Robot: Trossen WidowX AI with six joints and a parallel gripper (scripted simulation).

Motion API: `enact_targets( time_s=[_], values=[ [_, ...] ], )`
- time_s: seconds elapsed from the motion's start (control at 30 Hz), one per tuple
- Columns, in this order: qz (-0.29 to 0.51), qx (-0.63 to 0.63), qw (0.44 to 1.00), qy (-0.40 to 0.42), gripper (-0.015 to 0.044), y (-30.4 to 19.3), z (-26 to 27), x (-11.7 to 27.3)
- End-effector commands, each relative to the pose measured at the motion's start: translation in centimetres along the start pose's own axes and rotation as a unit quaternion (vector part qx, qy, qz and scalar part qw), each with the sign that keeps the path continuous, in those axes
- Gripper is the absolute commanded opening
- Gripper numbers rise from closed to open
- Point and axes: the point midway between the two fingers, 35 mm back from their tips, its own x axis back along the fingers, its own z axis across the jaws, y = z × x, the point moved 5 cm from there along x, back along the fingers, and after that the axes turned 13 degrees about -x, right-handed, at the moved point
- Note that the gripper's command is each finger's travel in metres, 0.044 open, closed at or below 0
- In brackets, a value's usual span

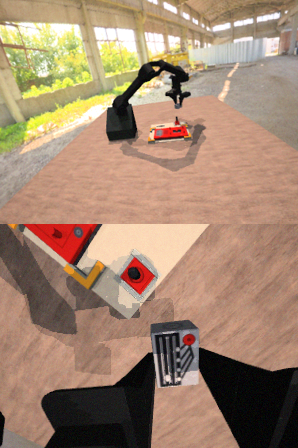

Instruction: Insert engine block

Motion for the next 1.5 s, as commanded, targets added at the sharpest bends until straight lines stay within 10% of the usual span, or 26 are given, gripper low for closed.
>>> enact_targets(
  time_s=[0.0,1.47],
  values=[
    [0.003,-0.007,1.000,-0.003,0.0000,0.1,0.1,1.7],
    [0.012,0.458,0.889,-0.007,0.0000,5.0,8.0,-0.7]
  ],
)
